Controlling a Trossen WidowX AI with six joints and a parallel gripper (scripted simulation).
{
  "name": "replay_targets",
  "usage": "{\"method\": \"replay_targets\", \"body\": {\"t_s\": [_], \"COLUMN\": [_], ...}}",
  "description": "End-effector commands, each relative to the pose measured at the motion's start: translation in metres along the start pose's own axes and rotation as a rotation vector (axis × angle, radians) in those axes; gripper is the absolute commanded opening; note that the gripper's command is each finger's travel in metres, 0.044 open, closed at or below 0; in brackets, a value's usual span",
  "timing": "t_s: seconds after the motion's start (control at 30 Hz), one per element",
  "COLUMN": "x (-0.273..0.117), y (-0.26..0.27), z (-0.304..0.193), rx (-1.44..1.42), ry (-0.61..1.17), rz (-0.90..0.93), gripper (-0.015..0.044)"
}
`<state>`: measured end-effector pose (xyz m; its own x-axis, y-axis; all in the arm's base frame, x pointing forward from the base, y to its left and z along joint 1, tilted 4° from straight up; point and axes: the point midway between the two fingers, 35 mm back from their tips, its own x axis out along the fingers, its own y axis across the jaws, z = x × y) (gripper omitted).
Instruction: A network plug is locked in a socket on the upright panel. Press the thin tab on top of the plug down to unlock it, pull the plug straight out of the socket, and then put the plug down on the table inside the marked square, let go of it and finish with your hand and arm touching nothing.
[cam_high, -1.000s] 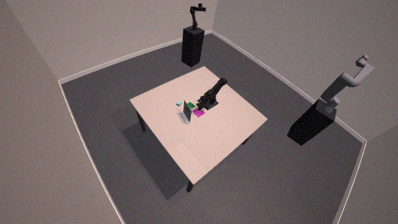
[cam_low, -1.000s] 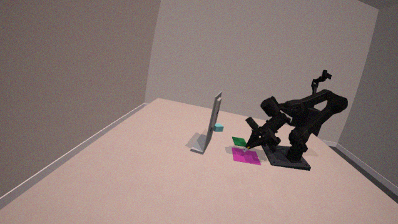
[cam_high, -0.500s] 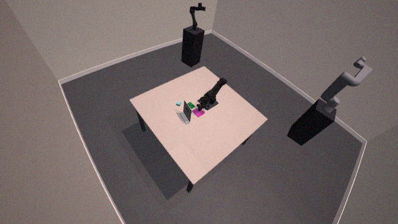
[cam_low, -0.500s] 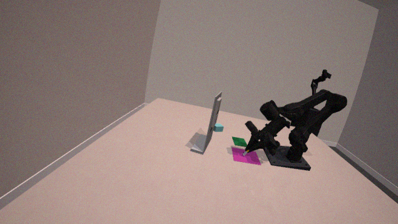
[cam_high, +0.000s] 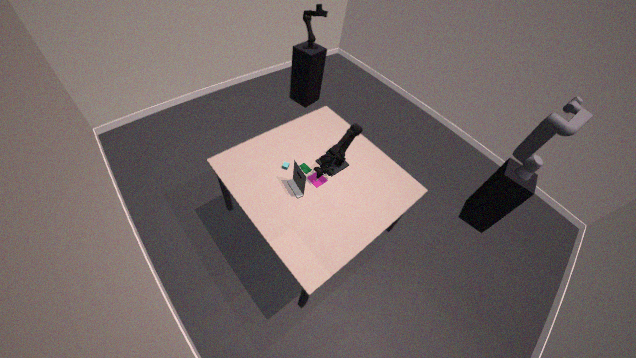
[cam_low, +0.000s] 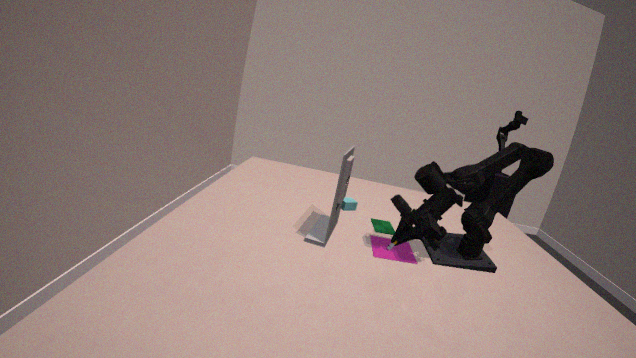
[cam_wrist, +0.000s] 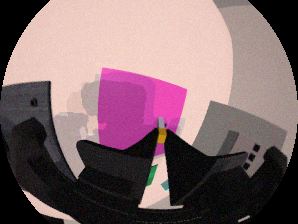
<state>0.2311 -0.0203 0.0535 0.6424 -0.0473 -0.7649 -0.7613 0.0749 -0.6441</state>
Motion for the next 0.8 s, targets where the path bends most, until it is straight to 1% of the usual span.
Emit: {"method": "replay_targets", "body": {"t_s": [0.0, 0.03, 0.23, 0.77], "x": [-0.0002, -0.0002, -0.0002, -0.0091], "y": [-0.0002, -0.0002, -0.0002, -0.0010], "z": [0.0000, 0.0000, 0.0000, -0.0006], "rx": [0.000, 0.000, 0.000, 0.001], "ry": [0.000, 0.000, 0.000, 0.001], "rz": [0.000, 0.000, 0.000, 0.000], "gripper": [0.0000, 0.0000, 0.0156, 0.0156]}}
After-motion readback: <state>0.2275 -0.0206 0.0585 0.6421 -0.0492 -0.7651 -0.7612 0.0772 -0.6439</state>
